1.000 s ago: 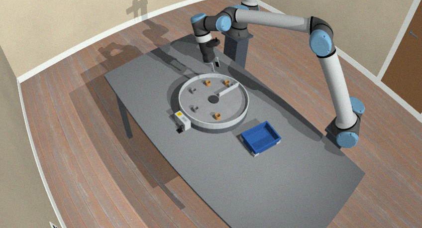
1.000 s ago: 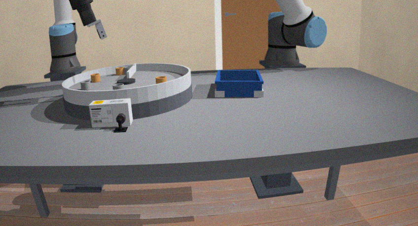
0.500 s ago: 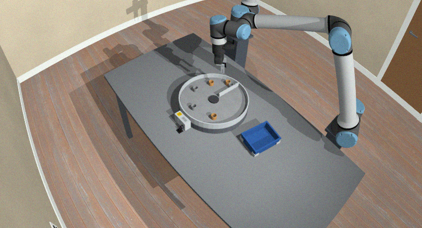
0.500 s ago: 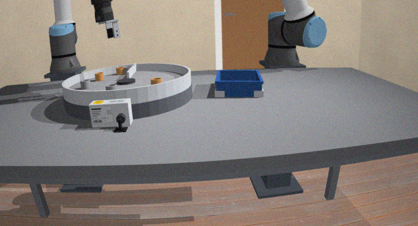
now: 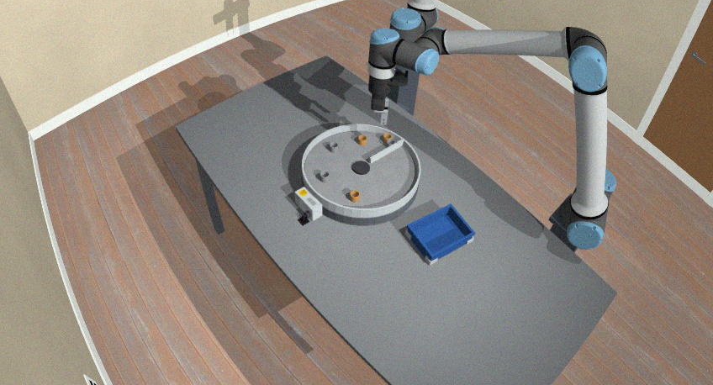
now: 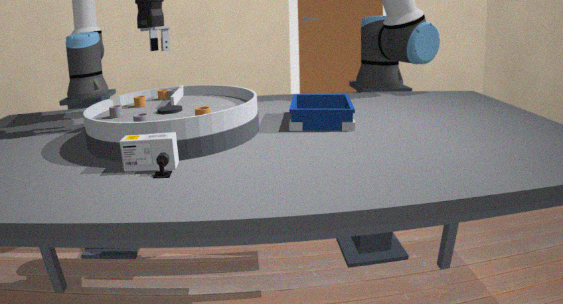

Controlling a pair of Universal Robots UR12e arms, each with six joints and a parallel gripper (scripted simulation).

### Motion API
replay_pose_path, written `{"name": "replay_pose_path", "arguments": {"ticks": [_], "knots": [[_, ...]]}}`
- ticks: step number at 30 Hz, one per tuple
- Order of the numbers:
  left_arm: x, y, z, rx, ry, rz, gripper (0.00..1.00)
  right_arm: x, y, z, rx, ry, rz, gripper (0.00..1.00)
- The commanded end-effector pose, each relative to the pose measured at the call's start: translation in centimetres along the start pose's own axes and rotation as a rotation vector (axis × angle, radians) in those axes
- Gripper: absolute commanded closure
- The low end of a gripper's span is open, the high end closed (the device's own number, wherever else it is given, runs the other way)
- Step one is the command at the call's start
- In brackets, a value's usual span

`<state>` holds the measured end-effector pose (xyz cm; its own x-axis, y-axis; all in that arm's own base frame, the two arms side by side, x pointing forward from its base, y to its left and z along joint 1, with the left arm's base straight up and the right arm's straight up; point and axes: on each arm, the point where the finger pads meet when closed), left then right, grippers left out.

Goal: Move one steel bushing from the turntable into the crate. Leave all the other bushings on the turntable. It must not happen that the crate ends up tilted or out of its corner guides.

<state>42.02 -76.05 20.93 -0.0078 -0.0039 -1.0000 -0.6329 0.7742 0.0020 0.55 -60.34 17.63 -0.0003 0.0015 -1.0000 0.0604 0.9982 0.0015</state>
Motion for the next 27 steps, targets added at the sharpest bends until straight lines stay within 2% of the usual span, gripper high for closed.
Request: {"name": "replay_pose_path", "arguments": {"ticks": [1,11,12,27], "knots": [[-0.11,0.06,-0.03,-0.006,0.002,-0.007,0.00,-0.08,-0.06,0.02,0.000,0.000,-0.002,0.00],[-0.11,0.06,-0.03,-0.006,0.002,-0.007,0.00,-0.08,-0.06,0.02,0.000,0.000,-0.002,0.00],[-0.11,0.06,-0.03,-0.006,0.002,-0.007,0.65,-0.08,-0.06,0.02,0.000,0.000,-0.002,0.00],[-0.11,0.06,-0.03,-0.006,0.002,-0.007,0.65,-0.08,-0.06,0.02,0.000,0.000,-0.002,0.00]]}}
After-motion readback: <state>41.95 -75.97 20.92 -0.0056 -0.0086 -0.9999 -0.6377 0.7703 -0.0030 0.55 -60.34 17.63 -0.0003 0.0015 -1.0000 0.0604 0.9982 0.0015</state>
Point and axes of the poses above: on each arm, the point where the finger pads meet when closed, its own x axis out along the fingers, its own z axis across the jaws, y = z × x, and after that the axes turned 4 degrees about x, right-handed
